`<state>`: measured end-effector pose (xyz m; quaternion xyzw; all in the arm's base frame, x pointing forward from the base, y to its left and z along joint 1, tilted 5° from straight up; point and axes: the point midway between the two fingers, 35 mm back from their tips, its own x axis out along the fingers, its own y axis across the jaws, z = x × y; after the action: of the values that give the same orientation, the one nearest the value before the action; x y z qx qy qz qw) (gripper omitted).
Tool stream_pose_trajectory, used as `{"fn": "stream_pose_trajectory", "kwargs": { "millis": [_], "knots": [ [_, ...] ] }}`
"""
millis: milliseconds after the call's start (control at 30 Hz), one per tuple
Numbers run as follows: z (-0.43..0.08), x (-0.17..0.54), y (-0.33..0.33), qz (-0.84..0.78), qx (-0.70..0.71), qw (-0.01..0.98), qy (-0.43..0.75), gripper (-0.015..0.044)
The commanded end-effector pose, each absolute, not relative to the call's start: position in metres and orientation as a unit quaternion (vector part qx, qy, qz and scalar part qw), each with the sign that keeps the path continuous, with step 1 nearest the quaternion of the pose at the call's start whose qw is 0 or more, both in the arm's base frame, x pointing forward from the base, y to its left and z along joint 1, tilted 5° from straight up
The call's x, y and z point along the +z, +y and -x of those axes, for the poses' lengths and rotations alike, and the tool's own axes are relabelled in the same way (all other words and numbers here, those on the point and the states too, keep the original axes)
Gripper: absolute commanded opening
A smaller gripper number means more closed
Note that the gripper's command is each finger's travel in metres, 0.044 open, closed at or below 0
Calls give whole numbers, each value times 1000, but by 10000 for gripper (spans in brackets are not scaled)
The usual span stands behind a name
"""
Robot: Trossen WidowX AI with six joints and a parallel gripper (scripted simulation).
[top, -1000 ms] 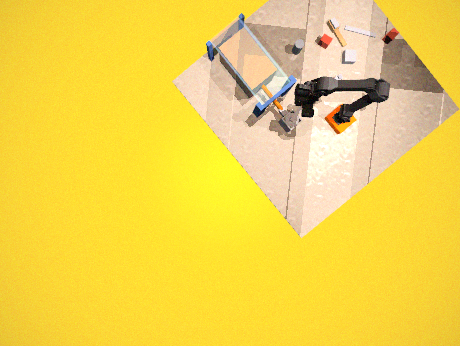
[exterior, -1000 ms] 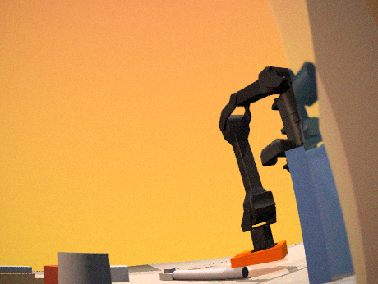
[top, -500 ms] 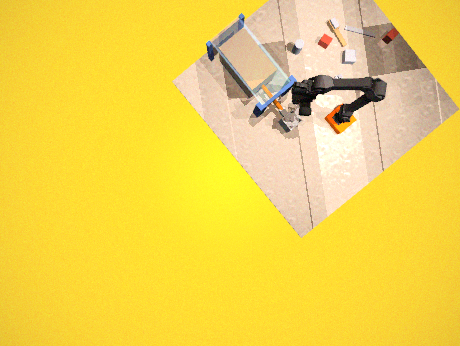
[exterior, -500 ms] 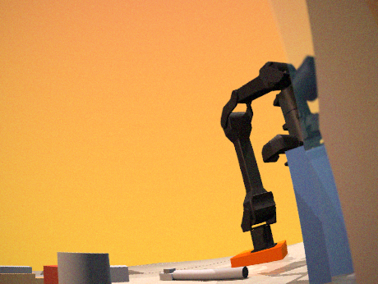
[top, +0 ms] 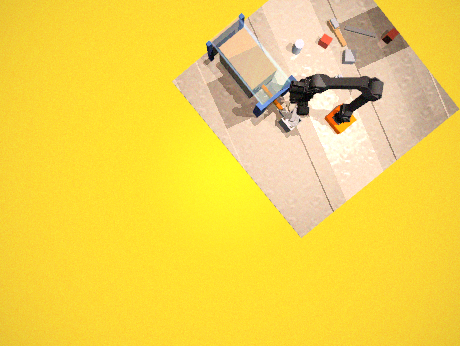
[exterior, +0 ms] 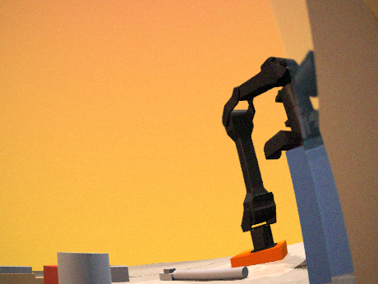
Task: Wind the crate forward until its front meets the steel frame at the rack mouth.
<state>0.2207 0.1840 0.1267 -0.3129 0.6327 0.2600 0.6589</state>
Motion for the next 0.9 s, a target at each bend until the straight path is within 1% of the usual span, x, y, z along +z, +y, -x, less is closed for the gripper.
{"fn": "stream_pose_trajectory", "kwargs": {
  "millis": [0,867],
  "knots": [
    [-232,126,193,312,262,666,625,0],
    [-249,127,214,311,262,667,624,0]
  ]
}}
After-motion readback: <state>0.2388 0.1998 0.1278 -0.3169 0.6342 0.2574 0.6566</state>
